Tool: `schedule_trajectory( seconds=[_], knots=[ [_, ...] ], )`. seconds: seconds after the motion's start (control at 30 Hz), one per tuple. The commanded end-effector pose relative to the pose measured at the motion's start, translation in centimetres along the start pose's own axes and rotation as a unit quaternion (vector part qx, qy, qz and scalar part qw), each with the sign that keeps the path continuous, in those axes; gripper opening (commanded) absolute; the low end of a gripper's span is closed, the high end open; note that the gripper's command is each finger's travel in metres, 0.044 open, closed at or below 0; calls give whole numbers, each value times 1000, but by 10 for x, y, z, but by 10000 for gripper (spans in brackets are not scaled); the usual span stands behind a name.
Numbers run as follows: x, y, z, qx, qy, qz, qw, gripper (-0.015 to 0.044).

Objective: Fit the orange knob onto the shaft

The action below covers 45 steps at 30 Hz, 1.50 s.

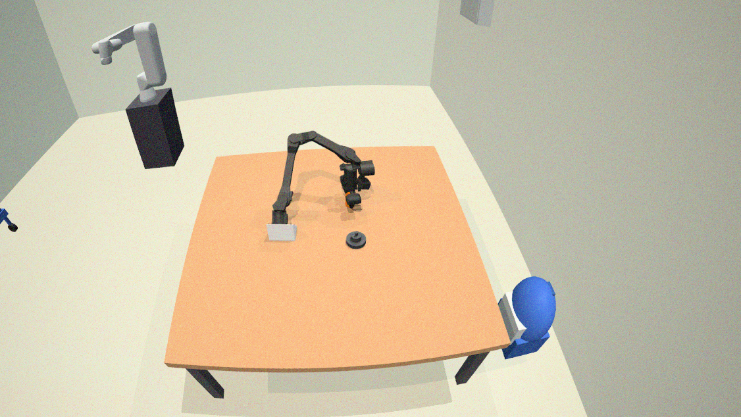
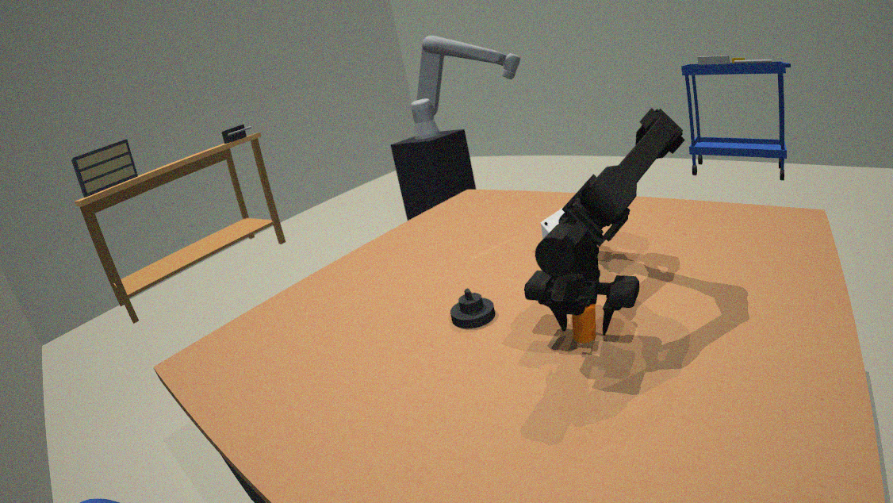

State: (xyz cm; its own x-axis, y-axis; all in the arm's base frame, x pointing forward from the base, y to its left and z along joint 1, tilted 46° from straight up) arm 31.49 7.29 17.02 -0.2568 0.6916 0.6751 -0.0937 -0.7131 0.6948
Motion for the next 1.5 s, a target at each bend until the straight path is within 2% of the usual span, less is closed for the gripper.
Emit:
schedule_trajectory(
  seconds=[0.0,0.1,0.3,0.47,0.5,1.1,1.47],
  knots=[
    [-1,-1,-1,1,-4,0,1000,256],
    [-1,-1,-1,1,-4,0,1000,177],
    [-1,-1,-1,1,-4,0,1000,137],
    [-3,14,0,-1,-5,-4,1000,6],
    [-4,20,1,-3,-6,-5,1000,0],
    [-13,133,-13,-29,-12,-16,999,0],
    [-30,134,-12,-28,-12,-18,999,0]
  ],
)
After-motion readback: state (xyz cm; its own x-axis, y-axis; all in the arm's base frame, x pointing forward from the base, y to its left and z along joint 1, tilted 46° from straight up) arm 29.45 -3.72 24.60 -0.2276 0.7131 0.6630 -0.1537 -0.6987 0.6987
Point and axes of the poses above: the point midway between the two fingers, 35 mm back from their tips, its own y axis back along the fingers, its own x axis across the jaws, z = x × y, the point moved 5 cm from there along y, back along the fingers, and after that the axes turned 7 degrees about y, right-handed, at the moved point
